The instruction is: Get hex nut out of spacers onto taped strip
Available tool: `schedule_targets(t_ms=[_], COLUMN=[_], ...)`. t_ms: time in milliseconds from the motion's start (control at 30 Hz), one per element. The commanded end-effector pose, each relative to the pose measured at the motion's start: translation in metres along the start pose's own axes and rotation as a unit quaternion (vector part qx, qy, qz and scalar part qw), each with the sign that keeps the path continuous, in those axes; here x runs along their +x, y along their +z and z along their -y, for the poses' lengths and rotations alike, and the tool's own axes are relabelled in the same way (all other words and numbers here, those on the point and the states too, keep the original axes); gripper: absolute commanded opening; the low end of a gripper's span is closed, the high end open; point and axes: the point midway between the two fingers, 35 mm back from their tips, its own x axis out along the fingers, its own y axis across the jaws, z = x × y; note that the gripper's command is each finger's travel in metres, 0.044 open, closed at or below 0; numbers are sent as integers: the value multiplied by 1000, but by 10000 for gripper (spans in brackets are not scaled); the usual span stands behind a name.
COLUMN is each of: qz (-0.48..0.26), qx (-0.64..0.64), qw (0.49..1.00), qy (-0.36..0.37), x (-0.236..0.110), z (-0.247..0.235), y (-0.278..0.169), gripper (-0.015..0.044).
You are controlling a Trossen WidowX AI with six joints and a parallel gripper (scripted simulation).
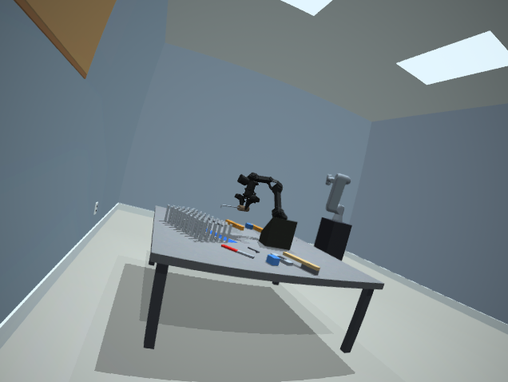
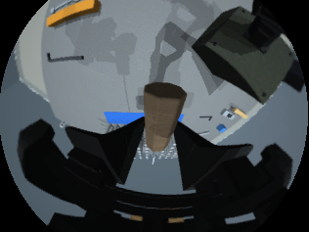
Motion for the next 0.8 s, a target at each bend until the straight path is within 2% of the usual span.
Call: schedule_targets(t_ms=[0, 367, 767], qz=[-1, -2, -1], qx=[10, 11, 10], qw=[1000, 1000, 1000], qy=[-3, -8, -2], x=[4, 66, 135], z=[3, -8, -17], y=[-2, 4, 32], gripper=[0, 0, 0])
